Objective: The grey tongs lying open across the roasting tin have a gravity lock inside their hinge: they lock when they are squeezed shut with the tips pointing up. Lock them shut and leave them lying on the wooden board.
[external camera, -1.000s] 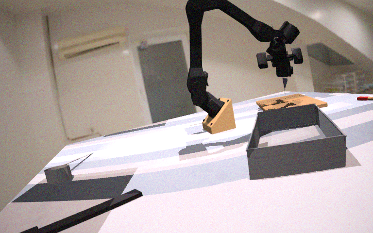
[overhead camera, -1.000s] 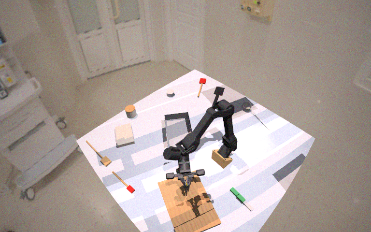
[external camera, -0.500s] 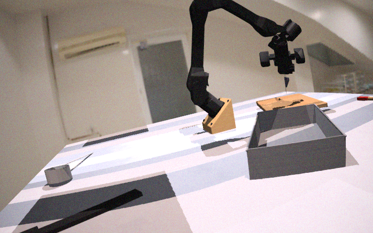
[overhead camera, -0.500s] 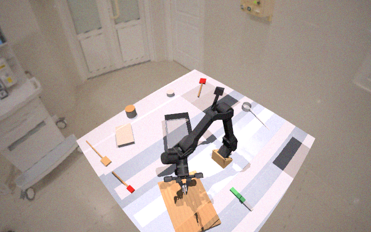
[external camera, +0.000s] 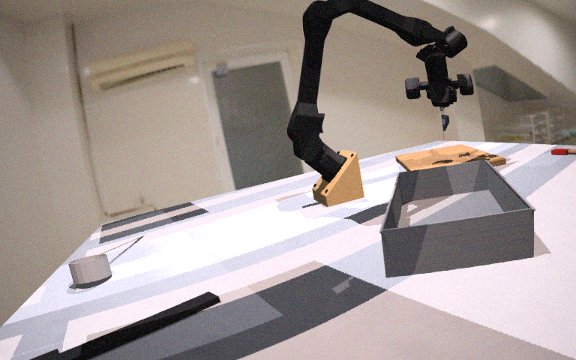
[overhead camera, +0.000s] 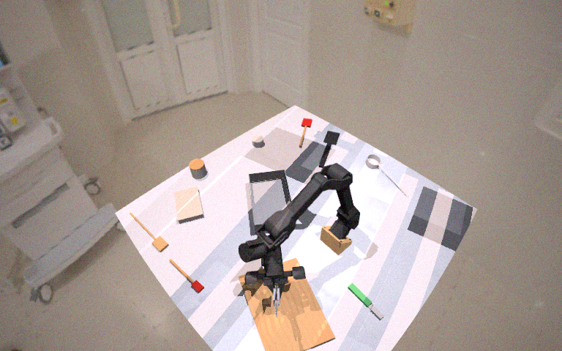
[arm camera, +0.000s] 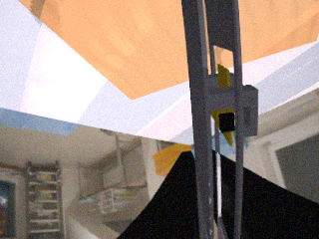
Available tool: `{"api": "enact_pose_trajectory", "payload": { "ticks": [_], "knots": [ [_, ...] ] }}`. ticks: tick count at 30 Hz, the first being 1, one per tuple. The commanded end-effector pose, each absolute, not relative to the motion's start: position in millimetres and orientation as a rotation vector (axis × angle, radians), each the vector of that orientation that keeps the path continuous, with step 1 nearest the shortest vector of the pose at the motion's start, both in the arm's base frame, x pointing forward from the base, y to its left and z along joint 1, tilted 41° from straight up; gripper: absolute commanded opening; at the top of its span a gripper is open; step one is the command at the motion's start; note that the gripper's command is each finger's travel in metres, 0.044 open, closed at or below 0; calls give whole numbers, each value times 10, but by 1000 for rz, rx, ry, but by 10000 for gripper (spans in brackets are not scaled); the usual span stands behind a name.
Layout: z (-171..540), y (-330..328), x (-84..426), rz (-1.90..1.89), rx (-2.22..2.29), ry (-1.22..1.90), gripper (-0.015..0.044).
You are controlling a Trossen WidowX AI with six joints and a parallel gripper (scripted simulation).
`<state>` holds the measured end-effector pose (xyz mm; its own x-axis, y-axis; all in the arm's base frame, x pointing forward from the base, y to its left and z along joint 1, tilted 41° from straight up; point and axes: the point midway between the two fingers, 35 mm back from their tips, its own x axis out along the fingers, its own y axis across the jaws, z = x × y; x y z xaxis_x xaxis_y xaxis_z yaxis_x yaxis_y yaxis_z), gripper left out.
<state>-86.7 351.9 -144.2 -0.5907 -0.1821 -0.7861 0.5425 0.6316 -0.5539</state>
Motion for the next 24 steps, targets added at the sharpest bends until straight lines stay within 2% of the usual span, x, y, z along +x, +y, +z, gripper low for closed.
{"api": "enact_pose_trajectory", "payload": {
  "ticks": [1, 24],
  "knots": [
    [-1451, 3576, -894, -1012, 246, 1899, -150],
    [-1382, 3554, -995, -951, 29, 1520, -150]
  ]
}}
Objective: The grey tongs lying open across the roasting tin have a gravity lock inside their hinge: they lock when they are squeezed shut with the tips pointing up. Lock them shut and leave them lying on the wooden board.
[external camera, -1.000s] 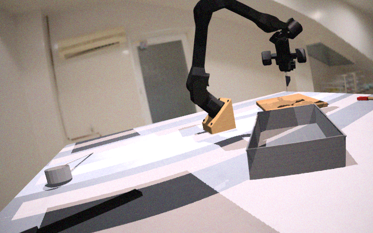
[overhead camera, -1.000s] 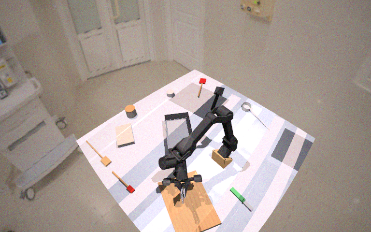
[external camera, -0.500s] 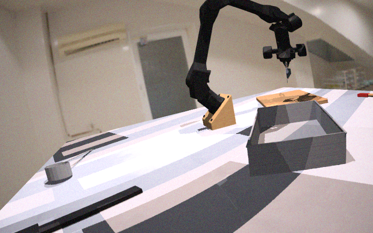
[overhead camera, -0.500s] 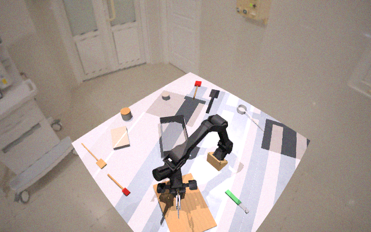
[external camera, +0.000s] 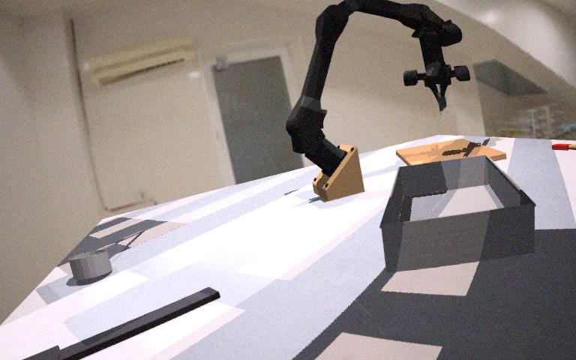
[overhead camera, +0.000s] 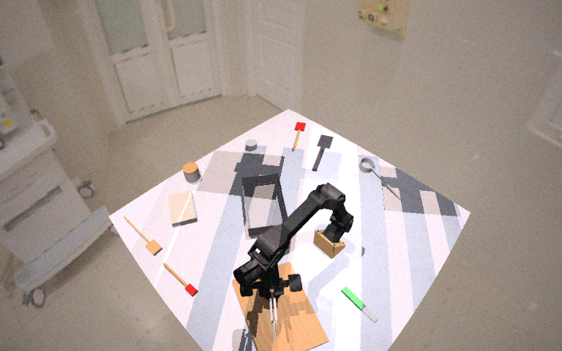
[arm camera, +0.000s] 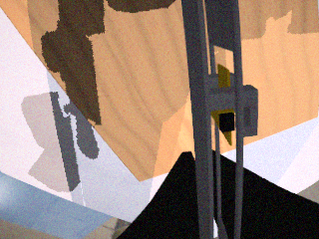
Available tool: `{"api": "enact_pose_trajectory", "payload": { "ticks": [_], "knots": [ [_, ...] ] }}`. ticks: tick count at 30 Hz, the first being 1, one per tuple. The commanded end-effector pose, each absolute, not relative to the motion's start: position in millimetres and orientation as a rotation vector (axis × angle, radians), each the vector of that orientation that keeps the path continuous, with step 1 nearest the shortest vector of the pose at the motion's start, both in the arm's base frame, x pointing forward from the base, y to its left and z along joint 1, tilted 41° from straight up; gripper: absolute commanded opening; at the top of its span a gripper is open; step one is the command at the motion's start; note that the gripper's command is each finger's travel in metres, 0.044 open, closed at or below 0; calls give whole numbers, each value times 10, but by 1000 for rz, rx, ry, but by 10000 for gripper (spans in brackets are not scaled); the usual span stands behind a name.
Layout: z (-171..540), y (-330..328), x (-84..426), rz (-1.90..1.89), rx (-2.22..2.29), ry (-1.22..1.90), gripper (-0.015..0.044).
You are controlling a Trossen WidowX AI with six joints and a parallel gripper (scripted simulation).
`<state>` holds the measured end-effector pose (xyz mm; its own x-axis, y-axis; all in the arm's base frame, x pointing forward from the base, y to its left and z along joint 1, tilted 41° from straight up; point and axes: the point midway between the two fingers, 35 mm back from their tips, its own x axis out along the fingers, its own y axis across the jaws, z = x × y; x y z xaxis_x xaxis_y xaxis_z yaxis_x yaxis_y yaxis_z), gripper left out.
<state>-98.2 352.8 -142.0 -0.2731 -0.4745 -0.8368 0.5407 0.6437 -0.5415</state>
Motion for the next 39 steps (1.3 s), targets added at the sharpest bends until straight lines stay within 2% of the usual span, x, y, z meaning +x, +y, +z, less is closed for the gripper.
{"api": "enact_pose_trajectory", "payload": {
  "ticks": [1, 16, 39],
  "knots": [
    [-1372, 3551, -998, -947, 19, 1503, -150],
    [-1183, 3497, -1031, -867, -113, 1270, -150],
    [-1331, 3415, -1035, -866, -114, 1267, -150]
  ]
}}
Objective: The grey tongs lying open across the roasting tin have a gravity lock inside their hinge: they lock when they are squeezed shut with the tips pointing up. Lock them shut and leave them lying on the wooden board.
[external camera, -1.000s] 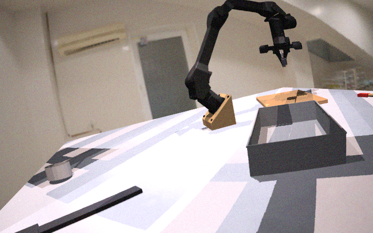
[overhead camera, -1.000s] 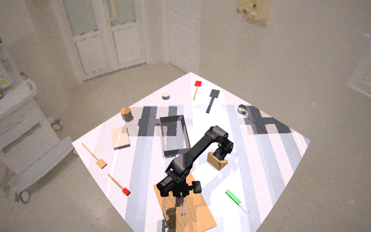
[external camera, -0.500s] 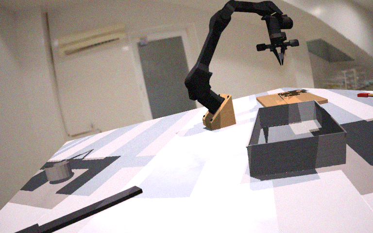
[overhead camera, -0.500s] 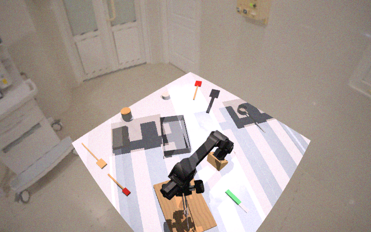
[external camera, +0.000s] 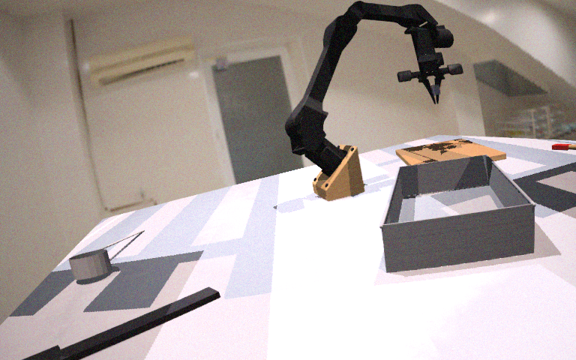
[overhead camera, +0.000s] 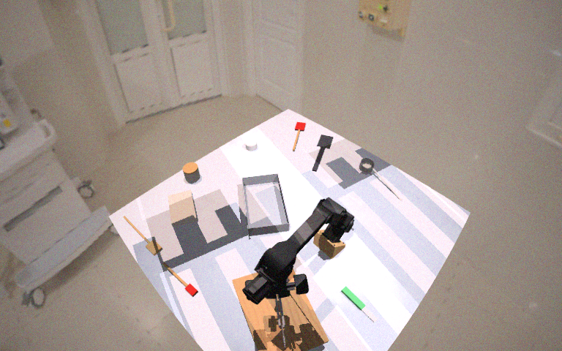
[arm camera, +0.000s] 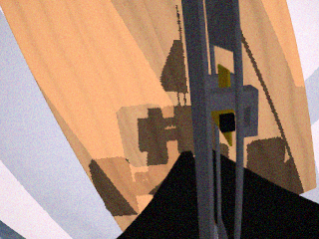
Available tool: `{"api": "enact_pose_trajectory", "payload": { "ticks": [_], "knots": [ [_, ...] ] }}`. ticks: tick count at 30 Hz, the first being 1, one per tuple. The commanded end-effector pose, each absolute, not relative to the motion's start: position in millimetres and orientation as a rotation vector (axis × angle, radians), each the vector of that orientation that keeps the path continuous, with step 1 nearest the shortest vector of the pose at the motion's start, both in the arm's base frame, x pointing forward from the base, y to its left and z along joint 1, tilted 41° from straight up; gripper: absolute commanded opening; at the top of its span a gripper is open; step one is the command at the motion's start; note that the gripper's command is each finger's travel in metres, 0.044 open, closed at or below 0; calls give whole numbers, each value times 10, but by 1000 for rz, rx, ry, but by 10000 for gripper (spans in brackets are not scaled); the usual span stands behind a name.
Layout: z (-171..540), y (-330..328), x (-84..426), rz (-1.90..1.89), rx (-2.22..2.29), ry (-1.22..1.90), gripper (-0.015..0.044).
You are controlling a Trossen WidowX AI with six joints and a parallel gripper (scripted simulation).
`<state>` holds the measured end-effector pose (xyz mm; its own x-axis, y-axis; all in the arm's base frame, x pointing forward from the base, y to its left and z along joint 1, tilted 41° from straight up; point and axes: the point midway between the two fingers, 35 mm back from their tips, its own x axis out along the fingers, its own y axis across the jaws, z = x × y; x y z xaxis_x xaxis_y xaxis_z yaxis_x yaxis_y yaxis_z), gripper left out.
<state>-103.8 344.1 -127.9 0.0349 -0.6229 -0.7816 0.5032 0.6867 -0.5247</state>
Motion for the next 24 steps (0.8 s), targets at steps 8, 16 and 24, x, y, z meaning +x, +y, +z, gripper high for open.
{"api": "enact_pose_trajectory", "payload": {
  "ticks": [8, 16, 24],
  "knots": [
    [-1443, 3346, -1035, -866, -114, 1268, -150],
    [-1551, 3272, -1034, -866, -114, 1268, -150],
    [-1657, 3193, -1031, -866, -115, 1268, -150]
  ]
}}
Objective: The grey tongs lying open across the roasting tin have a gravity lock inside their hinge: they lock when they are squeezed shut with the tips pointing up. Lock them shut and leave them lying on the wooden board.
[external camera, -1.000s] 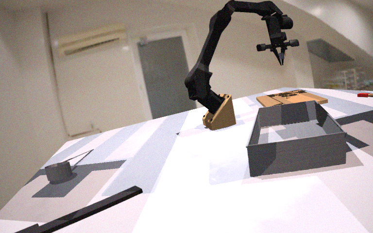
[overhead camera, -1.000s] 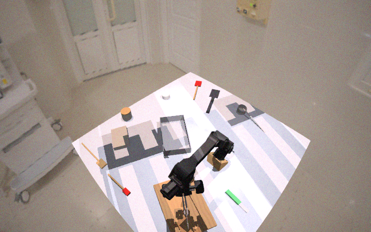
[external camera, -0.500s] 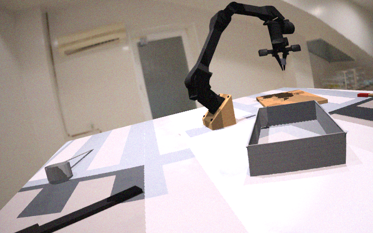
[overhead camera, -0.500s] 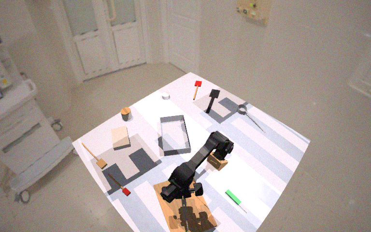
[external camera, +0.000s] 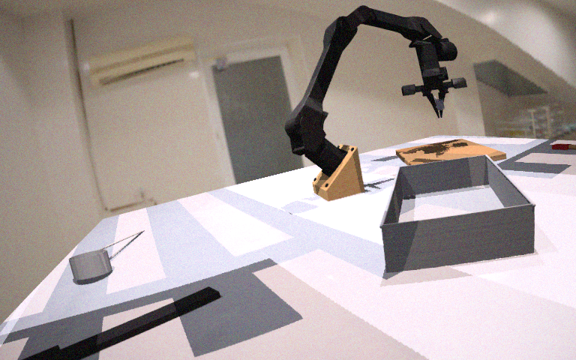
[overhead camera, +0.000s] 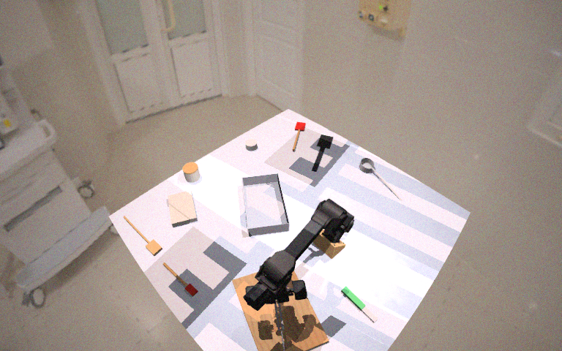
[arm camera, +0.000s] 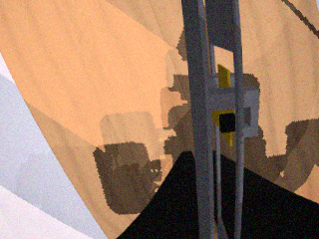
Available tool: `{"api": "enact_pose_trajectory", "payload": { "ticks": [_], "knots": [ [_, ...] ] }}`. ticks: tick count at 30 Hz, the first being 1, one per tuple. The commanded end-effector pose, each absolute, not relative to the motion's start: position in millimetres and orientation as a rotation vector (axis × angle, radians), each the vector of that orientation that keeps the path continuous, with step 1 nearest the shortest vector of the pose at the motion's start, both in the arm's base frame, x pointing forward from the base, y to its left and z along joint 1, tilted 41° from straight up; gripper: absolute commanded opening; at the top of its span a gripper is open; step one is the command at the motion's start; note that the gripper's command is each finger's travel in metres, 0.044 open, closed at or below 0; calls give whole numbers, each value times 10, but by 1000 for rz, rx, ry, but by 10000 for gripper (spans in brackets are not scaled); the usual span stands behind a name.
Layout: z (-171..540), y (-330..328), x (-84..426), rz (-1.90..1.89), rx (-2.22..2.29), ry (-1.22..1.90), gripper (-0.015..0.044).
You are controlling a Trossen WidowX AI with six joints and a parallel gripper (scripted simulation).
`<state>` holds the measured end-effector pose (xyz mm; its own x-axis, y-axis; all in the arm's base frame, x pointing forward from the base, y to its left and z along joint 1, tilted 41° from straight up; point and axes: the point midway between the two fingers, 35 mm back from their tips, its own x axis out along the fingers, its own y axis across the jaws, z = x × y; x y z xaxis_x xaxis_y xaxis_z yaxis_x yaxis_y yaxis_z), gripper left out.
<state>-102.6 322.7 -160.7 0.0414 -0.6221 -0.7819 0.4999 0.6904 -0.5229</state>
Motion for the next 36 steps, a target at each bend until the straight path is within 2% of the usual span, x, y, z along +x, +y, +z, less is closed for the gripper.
{"api": "enact_pose_trajectory", "payload": {
  "ticks": [1, 36],
  "knots": [
    [-1669, 3183, -1030, -866, -115, 1268, -150],
    [-2070, 2789, -994, -866, -116, 1268, -150]
  ]
}}
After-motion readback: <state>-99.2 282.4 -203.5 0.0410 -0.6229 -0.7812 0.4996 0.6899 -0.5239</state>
